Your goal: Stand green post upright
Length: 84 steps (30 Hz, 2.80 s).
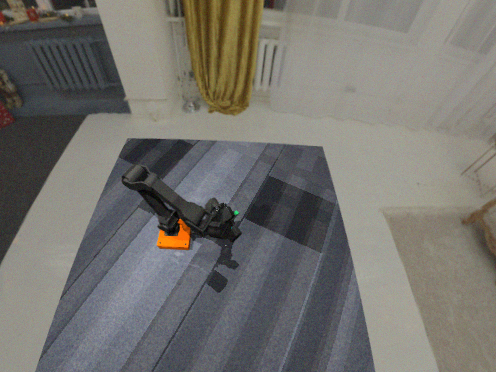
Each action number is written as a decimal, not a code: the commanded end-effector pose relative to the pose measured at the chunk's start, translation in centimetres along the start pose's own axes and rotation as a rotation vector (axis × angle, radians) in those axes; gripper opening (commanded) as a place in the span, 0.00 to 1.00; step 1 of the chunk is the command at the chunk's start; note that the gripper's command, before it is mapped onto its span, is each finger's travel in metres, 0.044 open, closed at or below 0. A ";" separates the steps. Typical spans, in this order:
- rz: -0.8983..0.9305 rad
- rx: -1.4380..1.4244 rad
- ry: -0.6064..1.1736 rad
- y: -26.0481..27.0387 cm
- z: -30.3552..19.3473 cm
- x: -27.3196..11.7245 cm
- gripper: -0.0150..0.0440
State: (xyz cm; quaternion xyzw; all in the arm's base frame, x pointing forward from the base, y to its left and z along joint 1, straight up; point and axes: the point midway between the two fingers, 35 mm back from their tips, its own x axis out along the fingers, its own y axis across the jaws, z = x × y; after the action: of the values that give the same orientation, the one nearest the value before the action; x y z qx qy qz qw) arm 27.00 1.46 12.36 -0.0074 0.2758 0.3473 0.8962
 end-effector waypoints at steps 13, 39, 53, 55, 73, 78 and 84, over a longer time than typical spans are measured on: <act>0.009 -0.031 -0.101 0.3 -0.3 -0.7 0.29; 0.015 -0.098 -0.260 1.0 -0.7 -2.0 0.29; 0.019 -0.142 -0.339 1.6 -1.0 -2.8 0.29; 0.020 -0.149 -0.350 1.7 -1.1 -2.9 0.29; 0.025 -0.210 -0.434 2.7 -1.5 -3.8 0.29; 0.025 -0.210 -0.434 2.7 -1.5 -3.8 0.29; 0.025 -0.210 -0.434 2.7 -1.5 -3.8 0.29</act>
State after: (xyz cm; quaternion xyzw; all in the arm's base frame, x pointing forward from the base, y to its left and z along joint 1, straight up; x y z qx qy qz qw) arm 22.35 0.69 13.53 -0.0221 0.0407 0.3769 0.9251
